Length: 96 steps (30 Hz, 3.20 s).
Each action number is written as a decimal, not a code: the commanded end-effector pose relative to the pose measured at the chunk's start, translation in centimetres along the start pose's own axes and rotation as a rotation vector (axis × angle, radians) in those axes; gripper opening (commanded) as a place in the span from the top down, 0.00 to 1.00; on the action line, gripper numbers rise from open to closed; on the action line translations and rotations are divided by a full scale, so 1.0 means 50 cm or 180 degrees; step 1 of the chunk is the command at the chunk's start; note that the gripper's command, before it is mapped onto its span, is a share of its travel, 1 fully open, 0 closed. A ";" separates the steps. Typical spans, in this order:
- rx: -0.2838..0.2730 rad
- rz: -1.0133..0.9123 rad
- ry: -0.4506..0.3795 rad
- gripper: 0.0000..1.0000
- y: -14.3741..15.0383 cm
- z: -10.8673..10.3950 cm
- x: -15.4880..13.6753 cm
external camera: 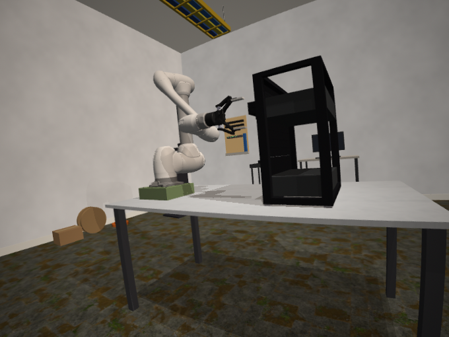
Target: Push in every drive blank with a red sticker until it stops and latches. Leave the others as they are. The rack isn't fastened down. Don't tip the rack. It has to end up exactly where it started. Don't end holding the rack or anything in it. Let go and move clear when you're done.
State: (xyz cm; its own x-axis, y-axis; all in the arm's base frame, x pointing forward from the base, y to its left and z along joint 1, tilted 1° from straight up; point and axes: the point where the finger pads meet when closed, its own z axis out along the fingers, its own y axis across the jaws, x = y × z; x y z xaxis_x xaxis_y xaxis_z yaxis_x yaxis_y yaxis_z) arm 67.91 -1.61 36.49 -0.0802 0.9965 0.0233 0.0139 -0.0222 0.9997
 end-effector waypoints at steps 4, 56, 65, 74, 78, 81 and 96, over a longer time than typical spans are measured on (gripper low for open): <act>-0.0014 0.0001 0.0007 0.00 0.009 0.001 0.000; -0.0014 0.0001 0.0007 0.00 0.009 0.001 0.000; -0.0014 0.0001 0.0007 0.00 0.009 0.001 0.000; -0.0014 0.0001 0.0007 1.00 0.009 0.001 0.000; -0.0014 0.0001 0.0007 1.00 0.009 0.001 0.000; -0.0014 0.0001 0.0007 1.00 0.009 0.001 0.000; -0.0014 0.0001 0.0007 1.00 0.009 0.001 0.000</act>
State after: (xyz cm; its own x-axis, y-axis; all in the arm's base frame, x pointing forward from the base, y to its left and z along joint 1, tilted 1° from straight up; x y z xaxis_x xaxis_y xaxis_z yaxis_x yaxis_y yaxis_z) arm 67.93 -1.62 36.51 -0.0803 0.9965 0.0230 0.0136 -0.0220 0.9997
